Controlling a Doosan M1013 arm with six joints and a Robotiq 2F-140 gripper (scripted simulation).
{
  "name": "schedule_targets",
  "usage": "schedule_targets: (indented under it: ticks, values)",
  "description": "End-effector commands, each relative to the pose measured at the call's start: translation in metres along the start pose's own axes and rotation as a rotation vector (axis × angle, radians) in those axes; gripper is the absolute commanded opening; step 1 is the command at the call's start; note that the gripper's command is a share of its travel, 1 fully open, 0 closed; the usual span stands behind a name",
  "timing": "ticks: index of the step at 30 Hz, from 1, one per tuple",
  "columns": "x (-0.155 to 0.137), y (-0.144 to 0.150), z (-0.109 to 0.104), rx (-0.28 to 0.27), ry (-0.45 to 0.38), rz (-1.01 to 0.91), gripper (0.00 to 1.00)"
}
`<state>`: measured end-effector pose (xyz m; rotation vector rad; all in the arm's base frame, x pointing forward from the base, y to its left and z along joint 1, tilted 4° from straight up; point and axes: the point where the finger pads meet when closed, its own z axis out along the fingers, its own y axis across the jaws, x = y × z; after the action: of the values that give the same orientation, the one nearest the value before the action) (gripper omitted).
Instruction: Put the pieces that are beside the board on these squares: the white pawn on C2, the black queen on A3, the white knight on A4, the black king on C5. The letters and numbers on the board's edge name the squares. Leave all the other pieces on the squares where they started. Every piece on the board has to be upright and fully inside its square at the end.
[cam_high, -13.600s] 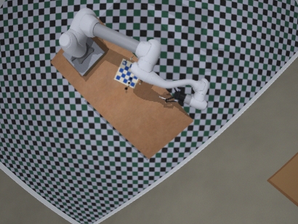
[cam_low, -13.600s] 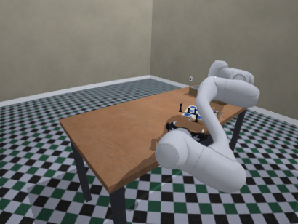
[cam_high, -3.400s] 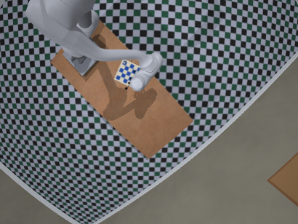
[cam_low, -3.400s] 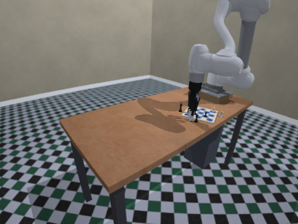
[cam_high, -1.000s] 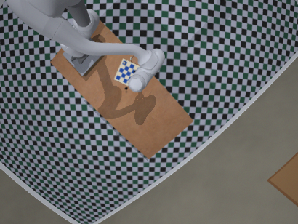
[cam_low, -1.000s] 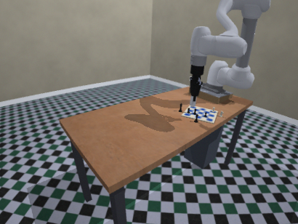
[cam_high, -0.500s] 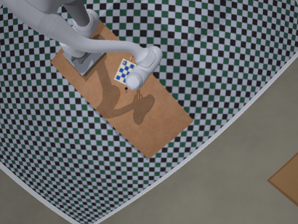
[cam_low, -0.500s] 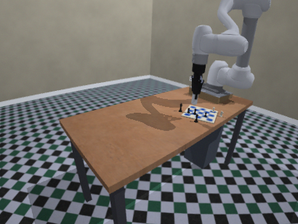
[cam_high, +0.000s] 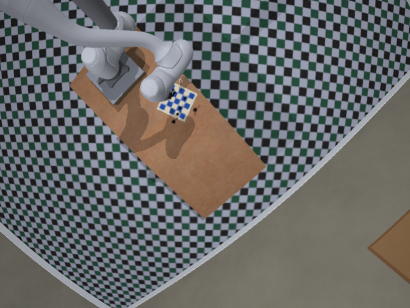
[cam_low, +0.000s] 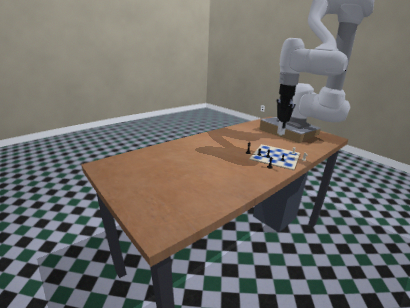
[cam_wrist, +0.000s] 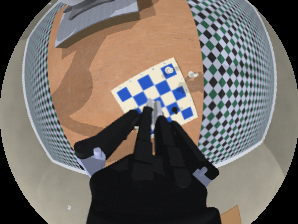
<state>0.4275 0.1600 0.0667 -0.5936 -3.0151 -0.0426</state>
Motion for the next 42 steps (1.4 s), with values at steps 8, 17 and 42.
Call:
schedule_targets:
  ticks: [8, 17, 42]
  values:
    - [0.000, 0.000, 0.000, 0.000, 0.000, 0.000, 0.00]
    - [0.000, 0.000, 0.022, 0.000, 0.000, 0.000, 0.00]
    - [0.000, 0.000, 0.095, 0.000, 0.000, 0.000, 0.00]
